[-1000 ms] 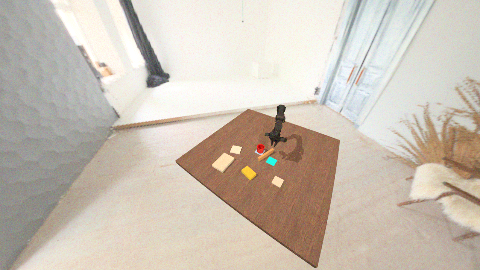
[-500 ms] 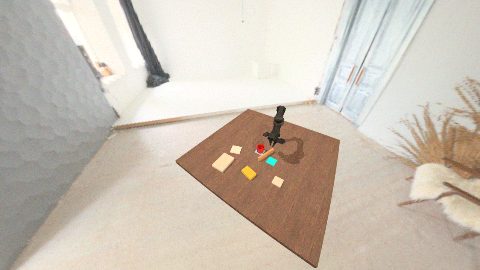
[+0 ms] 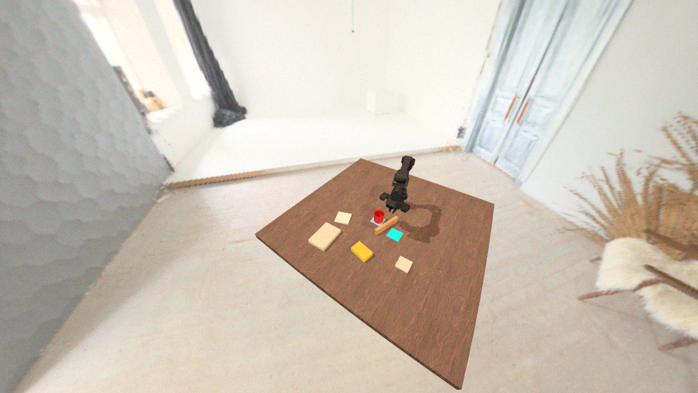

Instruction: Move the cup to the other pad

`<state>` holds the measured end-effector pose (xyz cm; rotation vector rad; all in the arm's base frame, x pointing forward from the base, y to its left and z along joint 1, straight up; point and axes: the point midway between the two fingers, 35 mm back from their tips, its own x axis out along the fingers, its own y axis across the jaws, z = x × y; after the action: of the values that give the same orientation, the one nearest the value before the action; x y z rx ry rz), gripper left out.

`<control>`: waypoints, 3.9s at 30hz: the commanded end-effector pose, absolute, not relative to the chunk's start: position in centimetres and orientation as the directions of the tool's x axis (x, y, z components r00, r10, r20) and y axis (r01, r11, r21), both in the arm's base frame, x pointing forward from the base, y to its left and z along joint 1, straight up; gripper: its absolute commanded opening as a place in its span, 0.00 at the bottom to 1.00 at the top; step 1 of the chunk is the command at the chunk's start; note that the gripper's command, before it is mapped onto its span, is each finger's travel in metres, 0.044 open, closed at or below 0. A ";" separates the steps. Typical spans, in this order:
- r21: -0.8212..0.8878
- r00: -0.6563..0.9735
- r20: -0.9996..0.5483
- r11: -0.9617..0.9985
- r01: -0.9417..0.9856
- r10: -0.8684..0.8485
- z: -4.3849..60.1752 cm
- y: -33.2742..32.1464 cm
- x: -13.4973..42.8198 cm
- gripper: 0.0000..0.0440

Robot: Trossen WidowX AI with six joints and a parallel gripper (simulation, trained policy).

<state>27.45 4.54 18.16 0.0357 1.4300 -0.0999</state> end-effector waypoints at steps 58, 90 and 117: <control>-0.054 -0.067 -0.994 0.936 -0.348 -0.082 6.7 -1.5 26.3 0.00; -0.073 0.090 -0.995 0.875 -0.479 -0.034 12.4 5.4 30.3 0.00; -0.089 0.162 -0.987 0.833 -0.546 0.001 9.9 13.5 30.9 0.00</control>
<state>31.11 13.31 10.84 -0.4787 1.3538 0.4216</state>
